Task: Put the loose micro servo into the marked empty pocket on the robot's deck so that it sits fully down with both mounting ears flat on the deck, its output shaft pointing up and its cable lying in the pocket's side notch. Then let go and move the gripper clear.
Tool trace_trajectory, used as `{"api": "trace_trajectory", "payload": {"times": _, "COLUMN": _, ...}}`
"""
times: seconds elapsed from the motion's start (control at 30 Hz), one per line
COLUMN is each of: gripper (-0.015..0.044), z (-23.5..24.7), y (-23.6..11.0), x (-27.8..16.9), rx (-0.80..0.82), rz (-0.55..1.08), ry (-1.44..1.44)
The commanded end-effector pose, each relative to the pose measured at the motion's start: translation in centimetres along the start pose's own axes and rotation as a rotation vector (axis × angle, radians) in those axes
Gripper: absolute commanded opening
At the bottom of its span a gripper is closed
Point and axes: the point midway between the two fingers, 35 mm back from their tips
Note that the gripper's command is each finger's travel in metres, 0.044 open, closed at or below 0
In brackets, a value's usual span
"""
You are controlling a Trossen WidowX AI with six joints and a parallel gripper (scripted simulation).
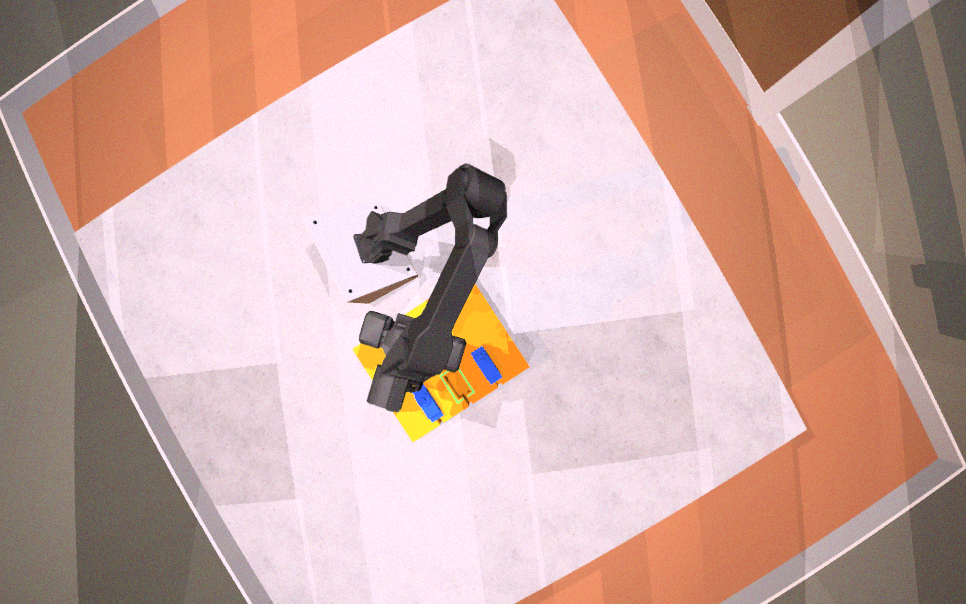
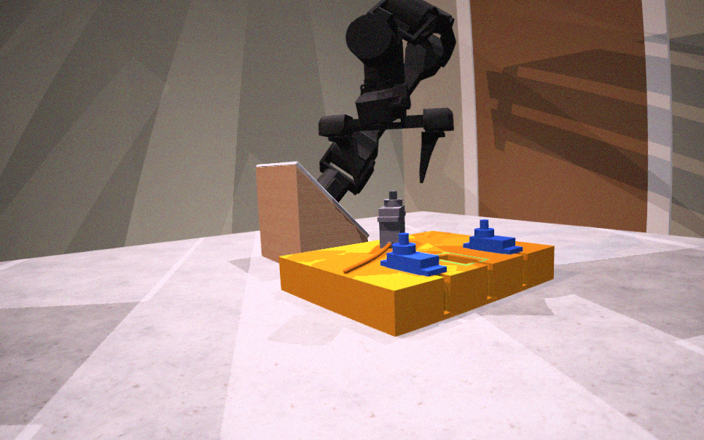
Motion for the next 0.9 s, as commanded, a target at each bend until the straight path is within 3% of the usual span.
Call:
{"api": "trace_trajectory", "payload": {"times": 0.0, "gripper": 0.0440, "z": -0.1, "y": 1.4, "x": -0.3, "rx": -0.006, "rz": 0.012, "ry": 0.002}}
{"api": "trace_trajectory", "payload": {"times": 0.7, "gripper": 0.0440, "z": 0.0, "y": 4.5, "x": -0.4, "rx": -0.005, "rz": 0.013, "ry": 0.001}}
{"api": "trace_trajectory", "payload": {"times": 0.87, "gripper": 0.0309, "z": 0.0, "y": 4.5, "x": -0.4, "rx": -0.005, "rz": 0.013, "ry": 0.001}}
Point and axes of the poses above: the point midway between the two fingers, 35 mm back from their tips, its own y axis out along the fingers, its own z axis across the jaws, x = y × z, and after that the axes turned 2 degrees about y, right-handed
